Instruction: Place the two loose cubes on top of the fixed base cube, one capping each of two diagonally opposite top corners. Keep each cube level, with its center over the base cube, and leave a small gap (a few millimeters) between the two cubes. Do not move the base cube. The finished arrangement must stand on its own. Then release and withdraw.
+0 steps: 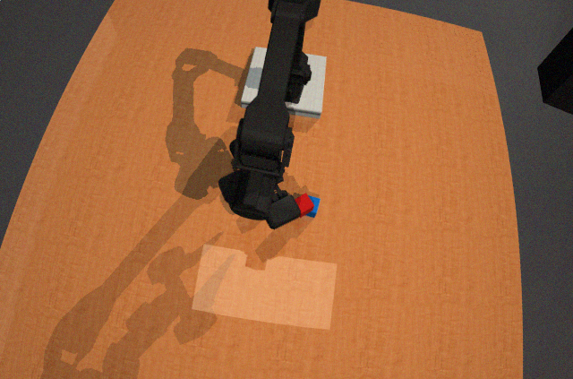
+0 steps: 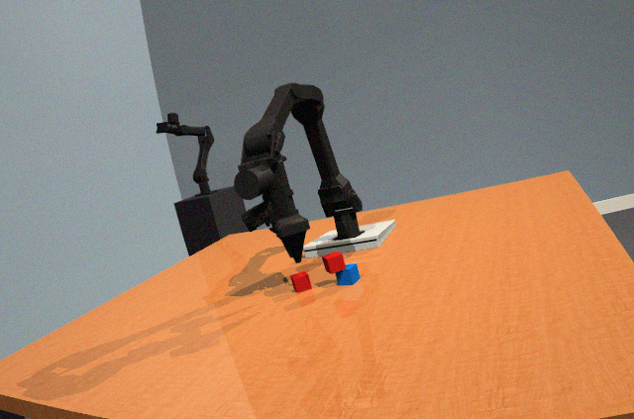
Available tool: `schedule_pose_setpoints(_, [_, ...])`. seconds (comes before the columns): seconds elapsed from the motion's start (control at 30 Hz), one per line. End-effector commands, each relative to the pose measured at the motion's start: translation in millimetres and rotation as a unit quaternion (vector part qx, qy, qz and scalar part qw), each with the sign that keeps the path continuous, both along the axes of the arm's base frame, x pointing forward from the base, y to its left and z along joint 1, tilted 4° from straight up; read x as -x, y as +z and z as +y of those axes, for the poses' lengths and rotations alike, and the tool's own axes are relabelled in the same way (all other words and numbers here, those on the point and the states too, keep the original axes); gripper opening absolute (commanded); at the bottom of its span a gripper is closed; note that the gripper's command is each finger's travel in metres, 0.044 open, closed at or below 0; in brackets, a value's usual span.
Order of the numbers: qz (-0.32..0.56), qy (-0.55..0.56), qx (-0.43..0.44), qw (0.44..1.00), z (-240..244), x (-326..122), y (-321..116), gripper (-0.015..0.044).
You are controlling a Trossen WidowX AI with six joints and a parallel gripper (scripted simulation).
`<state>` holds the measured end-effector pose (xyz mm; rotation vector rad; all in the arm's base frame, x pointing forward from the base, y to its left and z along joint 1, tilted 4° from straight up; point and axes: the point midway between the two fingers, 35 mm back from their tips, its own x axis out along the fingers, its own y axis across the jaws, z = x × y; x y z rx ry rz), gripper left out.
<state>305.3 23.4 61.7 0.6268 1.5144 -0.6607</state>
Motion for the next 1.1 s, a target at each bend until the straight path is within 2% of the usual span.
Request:
schedule_pose_setpoints(0.0, [-0.006,0.002,0.000,1.000,-0.3,-0.8,-4.6,0.0265])
schedule_pose_setpoints(0.97, [-0.005,0.002,0.000,1.000,-0.6,1.1,-51.6,0.0265])
schedule_pose_setpoints(1.07, [-0.005,0.002,0.000,1.000,-0.6,1.1,-51.6,0.0186])
